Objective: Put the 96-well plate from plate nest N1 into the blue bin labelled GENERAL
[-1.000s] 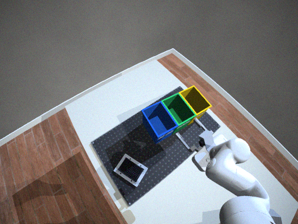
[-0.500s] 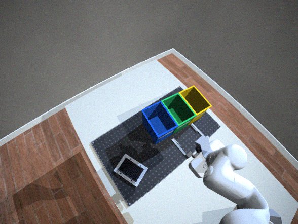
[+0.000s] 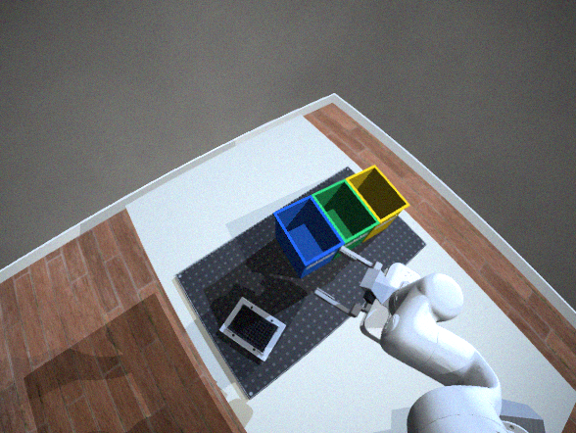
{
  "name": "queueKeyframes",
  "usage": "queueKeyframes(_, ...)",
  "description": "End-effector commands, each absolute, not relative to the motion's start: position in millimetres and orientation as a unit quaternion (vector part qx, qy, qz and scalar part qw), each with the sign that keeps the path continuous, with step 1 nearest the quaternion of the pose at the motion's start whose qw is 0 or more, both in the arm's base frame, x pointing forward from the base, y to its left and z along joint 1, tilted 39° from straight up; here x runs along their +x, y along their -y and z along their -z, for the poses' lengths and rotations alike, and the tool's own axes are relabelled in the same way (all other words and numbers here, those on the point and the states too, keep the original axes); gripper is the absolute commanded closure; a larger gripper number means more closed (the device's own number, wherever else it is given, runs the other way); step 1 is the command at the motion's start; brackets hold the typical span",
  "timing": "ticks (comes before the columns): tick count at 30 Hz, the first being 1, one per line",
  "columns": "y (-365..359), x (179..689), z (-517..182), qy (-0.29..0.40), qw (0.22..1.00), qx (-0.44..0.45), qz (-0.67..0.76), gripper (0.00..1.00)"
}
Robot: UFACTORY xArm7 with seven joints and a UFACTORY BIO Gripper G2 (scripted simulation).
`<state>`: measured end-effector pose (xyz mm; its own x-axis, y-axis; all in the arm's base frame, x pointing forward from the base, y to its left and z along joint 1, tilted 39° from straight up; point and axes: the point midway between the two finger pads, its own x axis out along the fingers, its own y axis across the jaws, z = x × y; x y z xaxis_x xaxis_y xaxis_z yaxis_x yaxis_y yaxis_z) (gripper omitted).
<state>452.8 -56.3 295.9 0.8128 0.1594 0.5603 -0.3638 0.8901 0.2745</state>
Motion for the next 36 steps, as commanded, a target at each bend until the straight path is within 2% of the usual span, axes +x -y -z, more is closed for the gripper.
queueKeyframes(1, 40, 457, -304, 0.278, 0.931, 0.184, -0.152, 0.63)
queueKeyframes(36, -104, 486, -357, 0.278, 0.93, 0.185, -0.152, 0.63)
